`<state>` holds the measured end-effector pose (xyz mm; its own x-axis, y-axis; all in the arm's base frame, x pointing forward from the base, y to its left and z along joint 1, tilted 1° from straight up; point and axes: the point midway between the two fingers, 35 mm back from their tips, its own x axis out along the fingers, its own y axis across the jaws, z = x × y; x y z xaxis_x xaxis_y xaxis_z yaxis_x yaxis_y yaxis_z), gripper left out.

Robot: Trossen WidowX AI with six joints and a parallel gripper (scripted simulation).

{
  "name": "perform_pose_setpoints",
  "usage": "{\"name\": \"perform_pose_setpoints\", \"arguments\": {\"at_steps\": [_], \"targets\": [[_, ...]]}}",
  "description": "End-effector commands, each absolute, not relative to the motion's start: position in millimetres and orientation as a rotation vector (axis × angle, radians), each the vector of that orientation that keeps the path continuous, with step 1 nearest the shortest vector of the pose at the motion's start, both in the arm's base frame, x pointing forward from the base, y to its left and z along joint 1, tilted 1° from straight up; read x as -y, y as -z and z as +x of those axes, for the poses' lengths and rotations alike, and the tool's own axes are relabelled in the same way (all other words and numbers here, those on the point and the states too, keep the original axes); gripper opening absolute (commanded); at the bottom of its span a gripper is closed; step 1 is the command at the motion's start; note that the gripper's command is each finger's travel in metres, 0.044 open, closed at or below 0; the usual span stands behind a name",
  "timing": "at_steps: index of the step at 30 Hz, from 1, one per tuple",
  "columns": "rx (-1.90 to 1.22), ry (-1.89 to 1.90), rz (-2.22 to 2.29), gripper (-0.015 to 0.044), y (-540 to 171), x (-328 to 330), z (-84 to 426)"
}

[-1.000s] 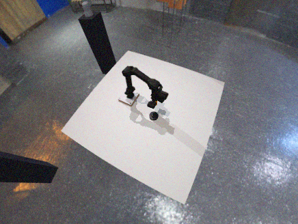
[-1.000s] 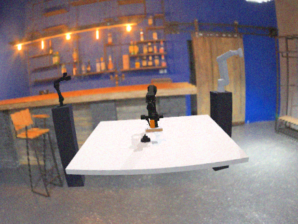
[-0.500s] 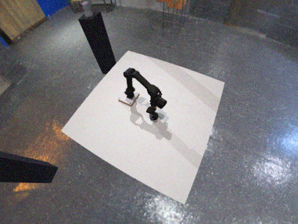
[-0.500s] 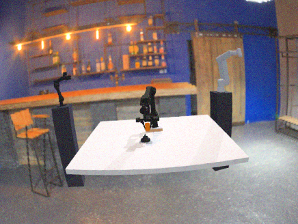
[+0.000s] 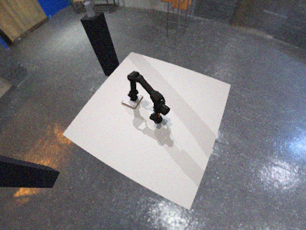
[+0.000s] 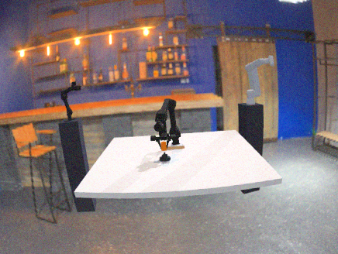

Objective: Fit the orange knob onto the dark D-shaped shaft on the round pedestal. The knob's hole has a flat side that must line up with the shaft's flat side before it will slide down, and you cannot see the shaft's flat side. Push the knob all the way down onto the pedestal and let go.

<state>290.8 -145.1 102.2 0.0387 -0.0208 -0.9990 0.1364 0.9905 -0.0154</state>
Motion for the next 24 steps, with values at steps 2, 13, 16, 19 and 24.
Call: {"name": "perform_pose_setpoints", "arguments": {"at_steps": [2,13,16,19,24], "targets": [[-1.532,0.11,0.095,0.0,-90,144,290],[-1.531,0.114,0.099,0.0,-87,143,292],[-1.531,0.114,0.099,0.0,-87,143,293],[-1.531,0.114,0.099,0.0,-88,144,294],[-1.531,0.114,0.099,0.0,-85,144,294]]}}
